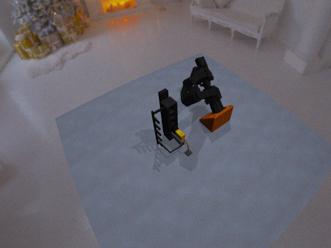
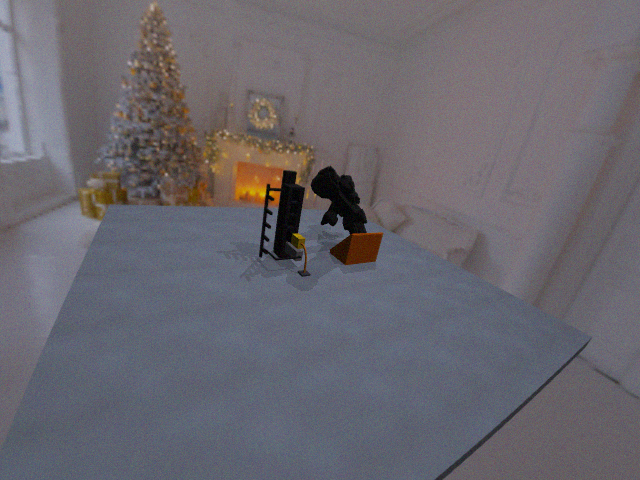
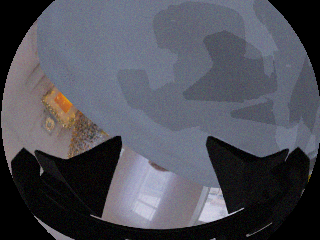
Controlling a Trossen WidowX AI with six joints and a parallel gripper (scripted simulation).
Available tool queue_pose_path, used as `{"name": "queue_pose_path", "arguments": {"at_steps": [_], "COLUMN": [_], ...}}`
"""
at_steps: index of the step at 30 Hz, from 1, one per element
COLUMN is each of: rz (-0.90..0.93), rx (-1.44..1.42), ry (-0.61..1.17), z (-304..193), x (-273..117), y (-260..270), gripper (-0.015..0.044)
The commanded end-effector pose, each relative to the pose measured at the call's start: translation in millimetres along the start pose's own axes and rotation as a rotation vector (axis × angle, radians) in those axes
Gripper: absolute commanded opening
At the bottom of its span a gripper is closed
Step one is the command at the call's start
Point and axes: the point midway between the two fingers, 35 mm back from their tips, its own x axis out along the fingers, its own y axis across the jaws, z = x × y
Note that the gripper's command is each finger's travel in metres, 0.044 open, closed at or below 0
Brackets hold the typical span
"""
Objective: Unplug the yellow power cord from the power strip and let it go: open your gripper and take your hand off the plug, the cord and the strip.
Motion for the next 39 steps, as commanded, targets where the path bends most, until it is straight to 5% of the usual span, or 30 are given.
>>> {"name": "queue_pose_path", "arguments": {"at_steps": [1,9,39], "rz": [-0.001,-0.088,-0.475], "rx": [-0.002,-0.113,-0.804], "ry": [0.001,0.056,0.509], "z": [0,-18,-128], "x": [0,11,61], "y": [0,-4,-69], "gripper": [0.0374,0.0164,0.0160]}}
